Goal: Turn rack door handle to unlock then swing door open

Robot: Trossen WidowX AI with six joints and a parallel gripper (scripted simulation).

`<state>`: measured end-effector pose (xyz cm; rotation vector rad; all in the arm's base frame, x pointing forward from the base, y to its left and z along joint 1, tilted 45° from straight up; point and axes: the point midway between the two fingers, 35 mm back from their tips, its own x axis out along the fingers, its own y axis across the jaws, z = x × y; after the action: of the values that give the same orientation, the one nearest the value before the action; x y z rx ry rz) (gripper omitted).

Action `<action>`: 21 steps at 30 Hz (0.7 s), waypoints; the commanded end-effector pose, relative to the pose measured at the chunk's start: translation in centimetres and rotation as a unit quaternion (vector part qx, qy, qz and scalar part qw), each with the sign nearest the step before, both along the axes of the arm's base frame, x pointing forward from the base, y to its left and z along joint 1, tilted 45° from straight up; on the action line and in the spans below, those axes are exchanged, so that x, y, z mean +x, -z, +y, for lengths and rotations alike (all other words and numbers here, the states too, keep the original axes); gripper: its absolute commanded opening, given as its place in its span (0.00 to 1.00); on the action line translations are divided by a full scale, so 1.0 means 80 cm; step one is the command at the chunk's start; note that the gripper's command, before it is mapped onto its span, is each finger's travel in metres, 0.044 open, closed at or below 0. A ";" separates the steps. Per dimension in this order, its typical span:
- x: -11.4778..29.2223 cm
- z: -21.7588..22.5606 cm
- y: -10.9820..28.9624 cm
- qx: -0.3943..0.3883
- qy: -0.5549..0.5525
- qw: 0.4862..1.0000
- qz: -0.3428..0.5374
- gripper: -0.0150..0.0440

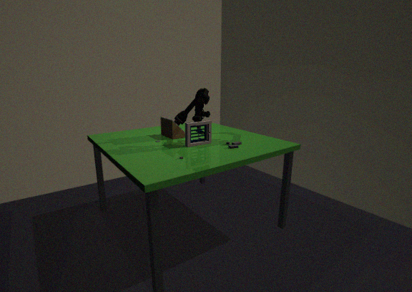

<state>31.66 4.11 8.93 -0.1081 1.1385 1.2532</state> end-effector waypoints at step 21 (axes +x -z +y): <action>0.000 0.001 0.000 -0.066 0.400 0.831 0.381 0.75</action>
<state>31.66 4.13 8.93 0.6656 1.6528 0.5361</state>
